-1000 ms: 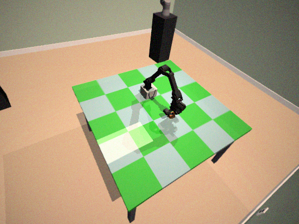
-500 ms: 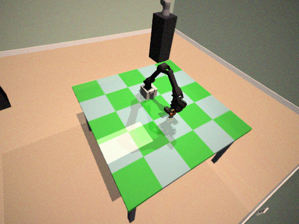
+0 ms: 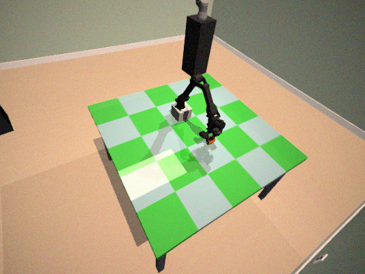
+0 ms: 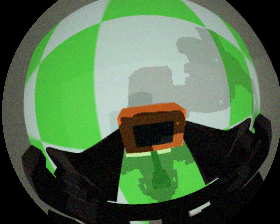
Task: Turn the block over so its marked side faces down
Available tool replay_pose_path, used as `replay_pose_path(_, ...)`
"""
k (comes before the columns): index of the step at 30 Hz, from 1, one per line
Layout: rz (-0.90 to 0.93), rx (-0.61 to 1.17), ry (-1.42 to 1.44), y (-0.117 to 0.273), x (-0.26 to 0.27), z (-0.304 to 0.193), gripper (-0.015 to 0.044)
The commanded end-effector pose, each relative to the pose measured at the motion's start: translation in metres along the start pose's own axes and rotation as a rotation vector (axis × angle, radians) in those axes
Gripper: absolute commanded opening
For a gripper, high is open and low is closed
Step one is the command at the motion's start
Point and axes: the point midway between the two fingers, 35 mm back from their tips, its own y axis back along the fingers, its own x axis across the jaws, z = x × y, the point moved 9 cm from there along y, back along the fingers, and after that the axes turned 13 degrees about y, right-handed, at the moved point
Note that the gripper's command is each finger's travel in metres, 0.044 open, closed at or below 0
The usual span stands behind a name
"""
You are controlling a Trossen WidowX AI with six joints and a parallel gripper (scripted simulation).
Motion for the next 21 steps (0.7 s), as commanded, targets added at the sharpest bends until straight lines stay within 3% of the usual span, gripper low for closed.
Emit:
replay_pose_path(1, -0.020, -0.072, -0.001, 0.001, 0.001, -0.005, 0.0000)
replay_pose_path(21, -0.077, -0.323, -0.011, 0.002, 0.007, -0.036, 0.0000)
